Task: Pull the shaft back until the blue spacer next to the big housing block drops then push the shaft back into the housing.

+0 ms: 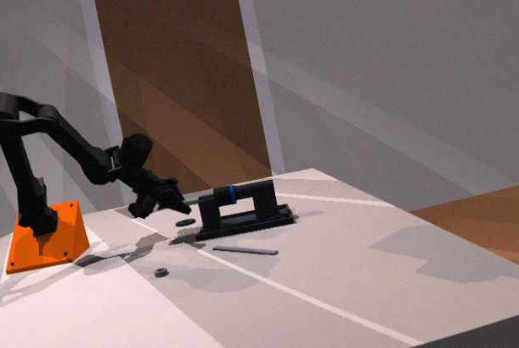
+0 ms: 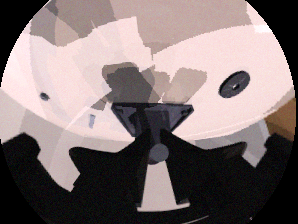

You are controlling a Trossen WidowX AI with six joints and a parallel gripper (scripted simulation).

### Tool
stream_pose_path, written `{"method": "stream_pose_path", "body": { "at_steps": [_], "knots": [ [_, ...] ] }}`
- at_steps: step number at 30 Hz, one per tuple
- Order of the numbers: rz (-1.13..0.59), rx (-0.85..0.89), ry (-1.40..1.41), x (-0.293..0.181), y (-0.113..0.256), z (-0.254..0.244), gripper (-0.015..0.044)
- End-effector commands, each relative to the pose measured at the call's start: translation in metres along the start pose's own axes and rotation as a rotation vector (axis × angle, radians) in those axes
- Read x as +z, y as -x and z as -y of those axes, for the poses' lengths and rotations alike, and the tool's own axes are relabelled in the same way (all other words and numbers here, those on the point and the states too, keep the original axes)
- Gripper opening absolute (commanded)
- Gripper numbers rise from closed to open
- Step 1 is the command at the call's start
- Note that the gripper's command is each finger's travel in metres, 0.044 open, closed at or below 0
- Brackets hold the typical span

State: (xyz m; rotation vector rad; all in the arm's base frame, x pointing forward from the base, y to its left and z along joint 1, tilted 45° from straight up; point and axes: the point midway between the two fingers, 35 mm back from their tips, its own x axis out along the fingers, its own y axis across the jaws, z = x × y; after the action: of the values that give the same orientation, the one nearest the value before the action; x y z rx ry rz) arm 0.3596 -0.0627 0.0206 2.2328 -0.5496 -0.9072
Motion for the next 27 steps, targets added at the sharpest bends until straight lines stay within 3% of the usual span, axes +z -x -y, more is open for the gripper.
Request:
{"method": "stream_pose_path", "body": {
  "at_steps": [1, 27],
  "knots": [
    [0.003, -0.001, -0.003, 0.0023, 0.0013, 0.0005, 0.0000],
    [0.003, -0.001, -0.003, 0.0042, 0.0032, 0.0006, 0.0000]
  ]
}}
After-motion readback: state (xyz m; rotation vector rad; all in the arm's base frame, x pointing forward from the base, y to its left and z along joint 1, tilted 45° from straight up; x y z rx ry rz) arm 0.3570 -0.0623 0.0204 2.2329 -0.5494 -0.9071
